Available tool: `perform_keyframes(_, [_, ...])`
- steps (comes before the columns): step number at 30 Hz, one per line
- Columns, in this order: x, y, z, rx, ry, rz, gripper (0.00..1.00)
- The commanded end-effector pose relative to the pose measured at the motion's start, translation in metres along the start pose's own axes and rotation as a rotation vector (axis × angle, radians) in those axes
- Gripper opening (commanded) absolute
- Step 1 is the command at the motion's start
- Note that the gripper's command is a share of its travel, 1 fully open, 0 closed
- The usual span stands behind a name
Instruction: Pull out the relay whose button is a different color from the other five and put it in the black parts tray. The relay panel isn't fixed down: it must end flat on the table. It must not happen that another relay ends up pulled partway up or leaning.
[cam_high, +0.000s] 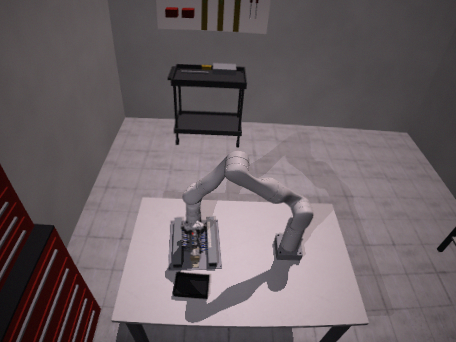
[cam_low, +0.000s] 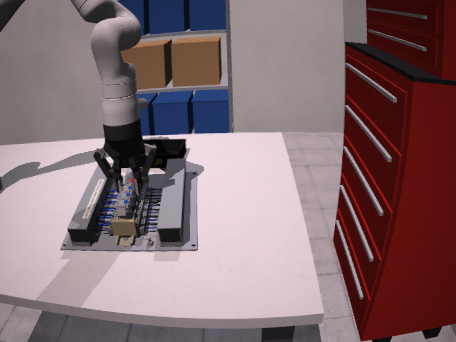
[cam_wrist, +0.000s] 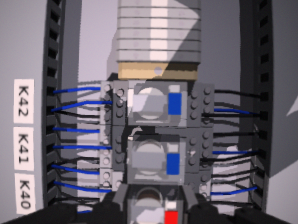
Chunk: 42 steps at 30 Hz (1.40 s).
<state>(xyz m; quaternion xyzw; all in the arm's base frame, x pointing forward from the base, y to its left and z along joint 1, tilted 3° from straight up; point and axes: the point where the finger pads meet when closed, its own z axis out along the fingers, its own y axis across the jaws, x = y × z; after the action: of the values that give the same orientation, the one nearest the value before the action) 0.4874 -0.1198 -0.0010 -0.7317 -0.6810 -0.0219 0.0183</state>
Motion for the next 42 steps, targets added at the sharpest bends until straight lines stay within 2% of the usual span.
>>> perform_keyframes(1, [-0.0001,0.0008,-0.0009,0.002,0.0,0.0,0.0])
perform_keyframes(42, [-0.0001,0.0026,-0.0011,0.07,0.0,0.0,0.0])
